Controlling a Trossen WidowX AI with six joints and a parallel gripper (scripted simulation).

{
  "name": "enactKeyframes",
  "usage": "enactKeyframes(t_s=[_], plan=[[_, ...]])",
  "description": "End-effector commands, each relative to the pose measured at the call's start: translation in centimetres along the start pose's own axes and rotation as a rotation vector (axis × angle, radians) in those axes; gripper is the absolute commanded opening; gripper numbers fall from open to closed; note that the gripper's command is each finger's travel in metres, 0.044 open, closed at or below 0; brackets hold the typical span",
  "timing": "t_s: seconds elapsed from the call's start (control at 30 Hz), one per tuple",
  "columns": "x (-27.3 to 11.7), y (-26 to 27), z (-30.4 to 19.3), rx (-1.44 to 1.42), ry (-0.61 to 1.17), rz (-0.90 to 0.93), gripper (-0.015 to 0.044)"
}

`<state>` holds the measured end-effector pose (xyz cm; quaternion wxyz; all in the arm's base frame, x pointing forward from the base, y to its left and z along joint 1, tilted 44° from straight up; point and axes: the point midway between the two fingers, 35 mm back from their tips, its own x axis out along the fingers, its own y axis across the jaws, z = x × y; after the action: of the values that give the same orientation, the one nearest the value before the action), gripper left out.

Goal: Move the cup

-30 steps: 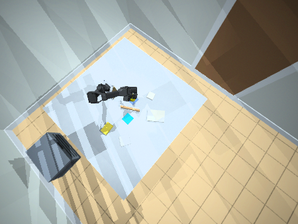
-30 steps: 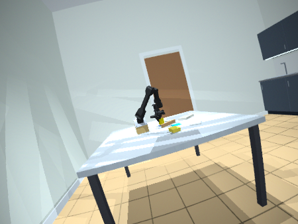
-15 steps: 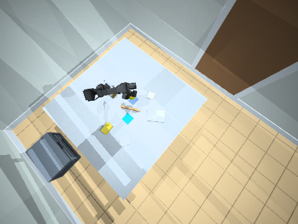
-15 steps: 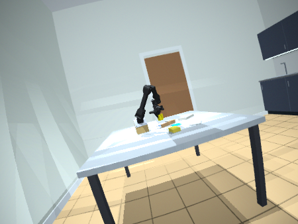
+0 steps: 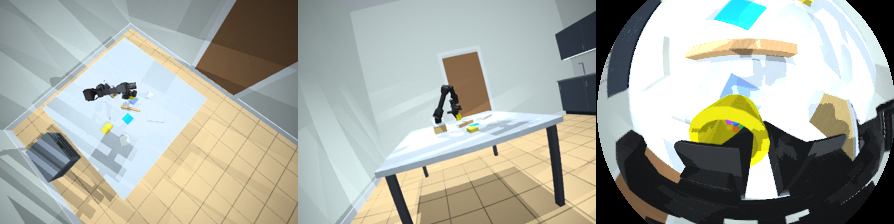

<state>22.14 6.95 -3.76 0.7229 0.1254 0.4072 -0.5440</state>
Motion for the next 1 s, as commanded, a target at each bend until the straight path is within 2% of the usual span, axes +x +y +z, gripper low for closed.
enactKeyframes(t_s=[0.0,0.97], plan=[[0.0,0.0,0.0,-0.002,0.000,0.001,0.0000],[0.0,0.0,6.4,0.006,0.001,0.001,0.0000]])
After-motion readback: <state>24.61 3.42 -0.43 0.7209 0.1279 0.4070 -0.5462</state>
